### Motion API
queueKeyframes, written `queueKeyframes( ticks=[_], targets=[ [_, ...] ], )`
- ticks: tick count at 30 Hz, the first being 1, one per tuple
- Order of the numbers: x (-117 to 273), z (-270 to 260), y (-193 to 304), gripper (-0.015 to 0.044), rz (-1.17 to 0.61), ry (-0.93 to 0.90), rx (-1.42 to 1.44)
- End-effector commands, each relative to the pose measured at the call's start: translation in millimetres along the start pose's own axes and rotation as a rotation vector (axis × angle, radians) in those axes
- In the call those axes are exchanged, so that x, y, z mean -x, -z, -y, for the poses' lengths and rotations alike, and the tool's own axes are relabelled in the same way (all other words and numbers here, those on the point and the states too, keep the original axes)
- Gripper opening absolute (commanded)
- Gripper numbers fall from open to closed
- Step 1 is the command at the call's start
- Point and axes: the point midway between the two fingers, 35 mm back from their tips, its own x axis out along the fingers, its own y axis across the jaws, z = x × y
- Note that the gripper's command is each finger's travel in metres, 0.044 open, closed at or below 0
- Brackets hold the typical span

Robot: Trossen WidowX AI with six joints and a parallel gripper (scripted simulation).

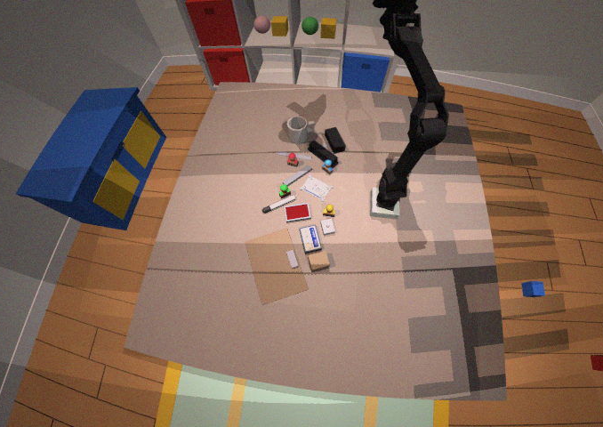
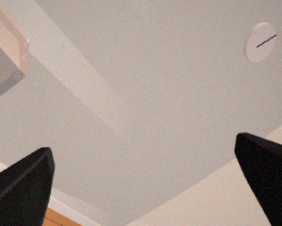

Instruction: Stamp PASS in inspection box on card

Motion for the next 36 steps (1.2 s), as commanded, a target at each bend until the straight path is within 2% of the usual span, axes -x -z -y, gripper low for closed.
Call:
queueKeyframes(
  ticks=[1,7,12,19,27,36],
  targets=[
    [0,-1,-1,0.0374,0.002,-0.002,-0.001],
    [10,-33,-26,0.0216,0.07,-0.085,-0.041],
    [33,-88,-62,0.0216,0.158,-0.254,-0.07],
    [98,-183,-111,0.0216,0.269,-0.583,-0.082],
    [203,-272,-142,0.0216,0.348,-0.947,-0.031],
    [339,-340,-133,0.0216,0.31,-1.331,0.082]
  ],
)
